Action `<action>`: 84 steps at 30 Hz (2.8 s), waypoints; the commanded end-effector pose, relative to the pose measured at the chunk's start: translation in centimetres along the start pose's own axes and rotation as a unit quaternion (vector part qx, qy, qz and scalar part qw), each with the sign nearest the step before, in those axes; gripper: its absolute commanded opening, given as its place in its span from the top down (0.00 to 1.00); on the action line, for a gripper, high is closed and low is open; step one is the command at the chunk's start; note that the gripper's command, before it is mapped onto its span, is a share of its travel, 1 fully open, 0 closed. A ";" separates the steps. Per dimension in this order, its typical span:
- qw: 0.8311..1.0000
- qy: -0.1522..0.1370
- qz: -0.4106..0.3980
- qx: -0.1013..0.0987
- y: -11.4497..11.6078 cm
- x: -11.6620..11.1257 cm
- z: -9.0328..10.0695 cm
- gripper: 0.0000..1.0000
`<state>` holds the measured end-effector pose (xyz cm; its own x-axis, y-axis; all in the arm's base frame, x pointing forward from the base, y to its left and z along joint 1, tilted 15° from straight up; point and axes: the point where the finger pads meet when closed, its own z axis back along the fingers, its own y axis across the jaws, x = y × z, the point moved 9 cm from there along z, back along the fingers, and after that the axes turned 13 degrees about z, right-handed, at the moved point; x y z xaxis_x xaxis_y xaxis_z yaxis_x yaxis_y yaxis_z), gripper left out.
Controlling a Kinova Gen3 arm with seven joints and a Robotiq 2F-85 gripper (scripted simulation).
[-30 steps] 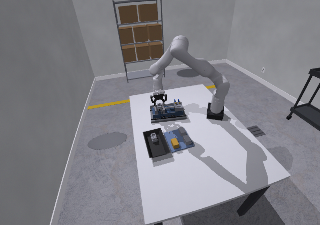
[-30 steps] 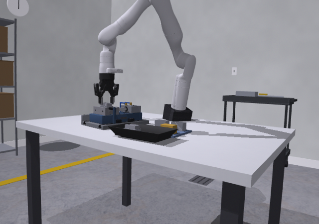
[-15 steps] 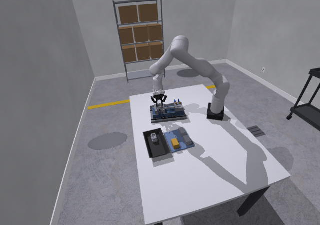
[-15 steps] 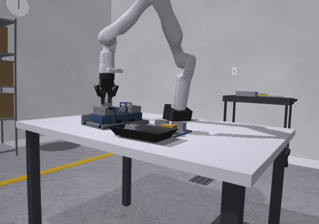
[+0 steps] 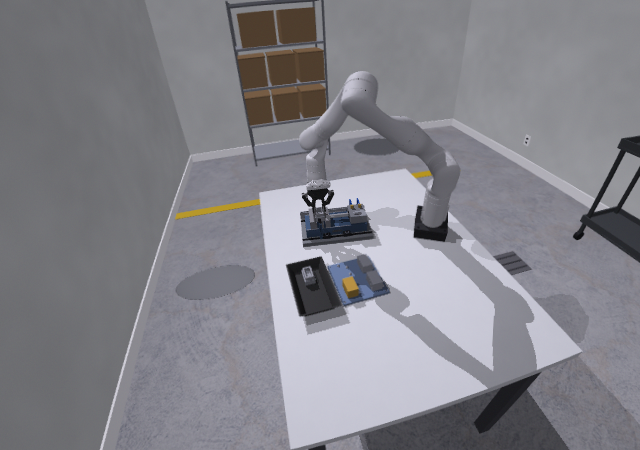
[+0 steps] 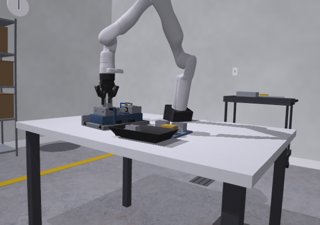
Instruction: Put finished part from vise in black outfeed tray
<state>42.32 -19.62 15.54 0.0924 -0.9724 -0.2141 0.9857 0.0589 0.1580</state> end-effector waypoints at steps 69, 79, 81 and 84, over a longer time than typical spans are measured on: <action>1.000 0.000 0.000 0.000 0.0 0.0 3.2 1.00; 1.000 0.000 0.000 0.000 0.0 0.0 4.3 1.00; 1.000 0.000 0.000 0.000 0.0 0.0 4.4 1.00; 1.000 0.000 0.000 0.000 0.0 0.0 4.6 1.00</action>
<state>41.64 -20.62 19.69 0.0914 -0.9723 -0.2152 0.9863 0.0585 0.1544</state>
